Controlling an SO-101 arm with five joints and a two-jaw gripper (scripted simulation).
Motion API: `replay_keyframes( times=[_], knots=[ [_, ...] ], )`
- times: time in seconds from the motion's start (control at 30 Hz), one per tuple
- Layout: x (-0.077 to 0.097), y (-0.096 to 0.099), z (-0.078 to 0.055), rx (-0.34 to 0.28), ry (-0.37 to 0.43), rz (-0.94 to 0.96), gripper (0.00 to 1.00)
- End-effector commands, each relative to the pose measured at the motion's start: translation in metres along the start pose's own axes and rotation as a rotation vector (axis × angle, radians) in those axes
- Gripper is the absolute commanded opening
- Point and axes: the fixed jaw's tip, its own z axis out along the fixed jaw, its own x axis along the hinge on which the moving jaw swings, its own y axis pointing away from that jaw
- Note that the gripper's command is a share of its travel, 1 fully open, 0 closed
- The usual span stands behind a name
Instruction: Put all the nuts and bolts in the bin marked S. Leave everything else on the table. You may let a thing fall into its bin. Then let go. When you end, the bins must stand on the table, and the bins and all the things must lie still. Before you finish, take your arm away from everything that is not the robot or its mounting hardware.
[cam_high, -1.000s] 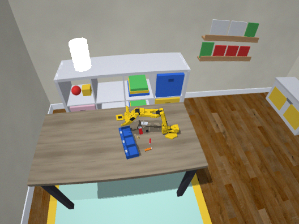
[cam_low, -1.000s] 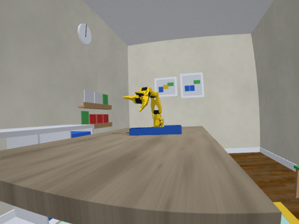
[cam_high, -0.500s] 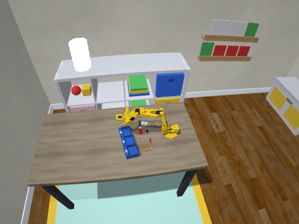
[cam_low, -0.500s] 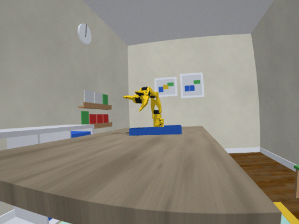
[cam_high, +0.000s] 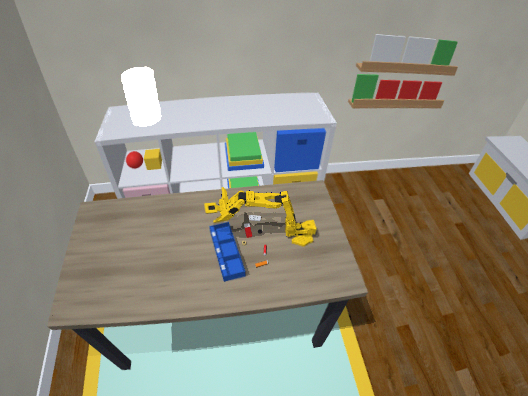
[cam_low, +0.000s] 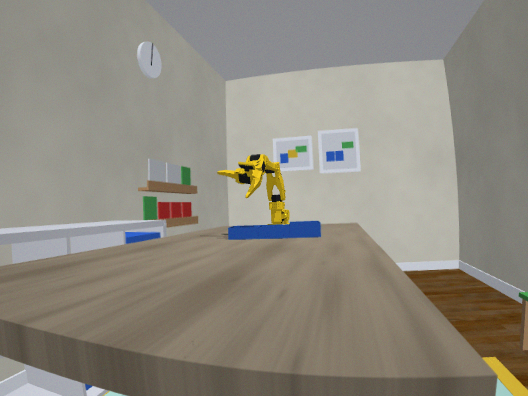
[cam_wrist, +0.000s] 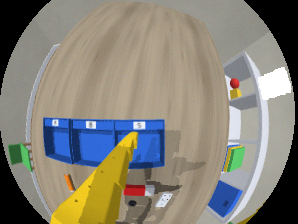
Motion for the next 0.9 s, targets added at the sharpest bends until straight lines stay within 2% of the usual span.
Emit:
replay_keyframes(
  times=[0.0, 0.17, 0.23, 0.5, 0.87],
  knots=[
    [-0.009, -0.005, -0.003, 0.015, -0.042, -0.006, 1.0],
    [0.004, -0.001, 0.011, -0.001, 0.019, -0.006, 1.0],
    [0.004, -0.001, 0.011, -0.001, 0.019, -0.006, 1.0],
    [0.023, 0.004, 0.03, -0.025, 0.107, -0.006, 1.0],
    [0.029, 0.005, 0.033, -0.031, 0.13, -0.006, 1.0]
  ],
)
